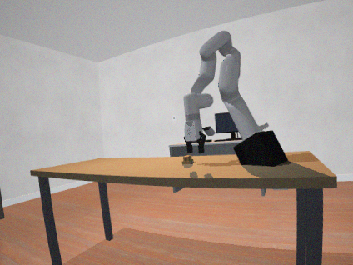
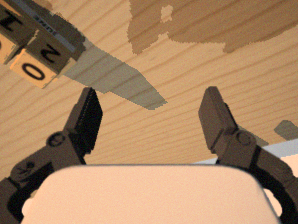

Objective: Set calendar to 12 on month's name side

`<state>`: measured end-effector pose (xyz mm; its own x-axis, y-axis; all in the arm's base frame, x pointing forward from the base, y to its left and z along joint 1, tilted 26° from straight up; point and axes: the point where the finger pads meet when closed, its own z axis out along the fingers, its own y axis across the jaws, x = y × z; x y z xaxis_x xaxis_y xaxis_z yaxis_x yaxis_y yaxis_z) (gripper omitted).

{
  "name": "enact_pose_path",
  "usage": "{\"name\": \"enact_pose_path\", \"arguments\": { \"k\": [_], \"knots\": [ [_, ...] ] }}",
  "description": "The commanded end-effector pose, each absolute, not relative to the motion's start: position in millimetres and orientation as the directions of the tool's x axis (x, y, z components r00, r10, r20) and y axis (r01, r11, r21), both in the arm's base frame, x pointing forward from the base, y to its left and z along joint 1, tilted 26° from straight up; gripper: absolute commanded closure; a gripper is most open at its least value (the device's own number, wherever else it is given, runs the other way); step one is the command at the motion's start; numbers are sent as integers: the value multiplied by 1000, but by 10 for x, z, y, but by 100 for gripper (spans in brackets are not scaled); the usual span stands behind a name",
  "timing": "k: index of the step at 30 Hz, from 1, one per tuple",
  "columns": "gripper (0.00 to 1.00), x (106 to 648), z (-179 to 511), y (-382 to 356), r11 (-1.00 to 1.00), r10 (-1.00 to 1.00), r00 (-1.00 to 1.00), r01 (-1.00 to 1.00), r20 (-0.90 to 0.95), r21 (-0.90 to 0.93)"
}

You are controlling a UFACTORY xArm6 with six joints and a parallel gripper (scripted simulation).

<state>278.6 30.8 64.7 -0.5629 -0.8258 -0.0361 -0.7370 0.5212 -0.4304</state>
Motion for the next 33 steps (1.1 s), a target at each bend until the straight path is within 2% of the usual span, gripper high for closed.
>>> {"name": "enact_pose_path", "arguments": {
  "k": [1, 33],
  "knots": [
    [0, 2794, 653, 311, 521, -826, -562, -736, -38, -432],
    [0, 2799, 687, 160, 521, -826, -562, -736, -38, -432]
  ]
}}
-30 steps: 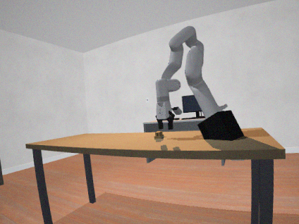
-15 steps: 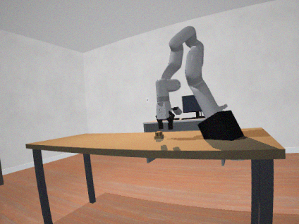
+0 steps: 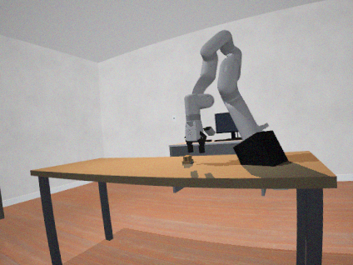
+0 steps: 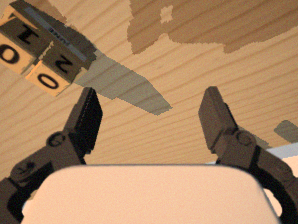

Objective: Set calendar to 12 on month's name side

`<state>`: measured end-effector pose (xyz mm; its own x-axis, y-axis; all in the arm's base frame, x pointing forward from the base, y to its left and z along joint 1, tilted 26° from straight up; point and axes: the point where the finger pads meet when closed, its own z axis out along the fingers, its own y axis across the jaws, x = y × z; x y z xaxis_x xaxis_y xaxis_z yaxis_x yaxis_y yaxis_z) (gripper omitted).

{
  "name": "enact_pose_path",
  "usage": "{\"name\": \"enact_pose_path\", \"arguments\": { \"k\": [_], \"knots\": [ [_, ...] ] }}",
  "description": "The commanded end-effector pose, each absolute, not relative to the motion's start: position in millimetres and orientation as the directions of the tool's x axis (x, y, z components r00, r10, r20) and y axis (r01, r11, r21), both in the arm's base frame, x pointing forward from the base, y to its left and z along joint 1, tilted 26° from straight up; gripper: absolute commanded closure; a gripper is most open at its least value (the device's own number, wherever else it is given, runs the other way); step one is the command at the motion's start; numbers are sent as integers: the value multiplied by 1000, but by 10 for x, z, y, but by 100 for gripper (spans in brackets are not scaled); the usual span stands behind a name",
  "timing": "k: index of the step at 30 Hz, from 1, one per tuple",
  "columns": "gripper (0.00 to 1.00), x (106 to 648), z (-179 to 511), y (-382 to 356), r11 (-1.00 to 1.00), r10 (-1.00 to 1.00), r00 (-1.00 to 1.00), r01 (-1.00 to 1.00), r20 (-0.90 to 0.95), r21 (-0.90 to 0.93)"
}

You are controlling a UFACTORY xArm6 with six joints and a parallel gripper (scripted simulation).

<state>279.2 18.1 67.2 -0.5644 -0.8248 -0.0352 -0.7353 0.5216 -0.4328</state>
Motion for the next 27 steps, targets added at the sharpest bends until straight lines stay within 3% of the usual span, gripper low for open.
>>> {"name": "enact_pose_path", "arguments": {
  "k": [1, 27],
  "knots": [
    [0, 2799, 688, 154, 521, -826, -562, -736, -38, -432],
    [0, 2805, 723, -5, 521, -826, -562, -736, -38, -432]
  ]
}}
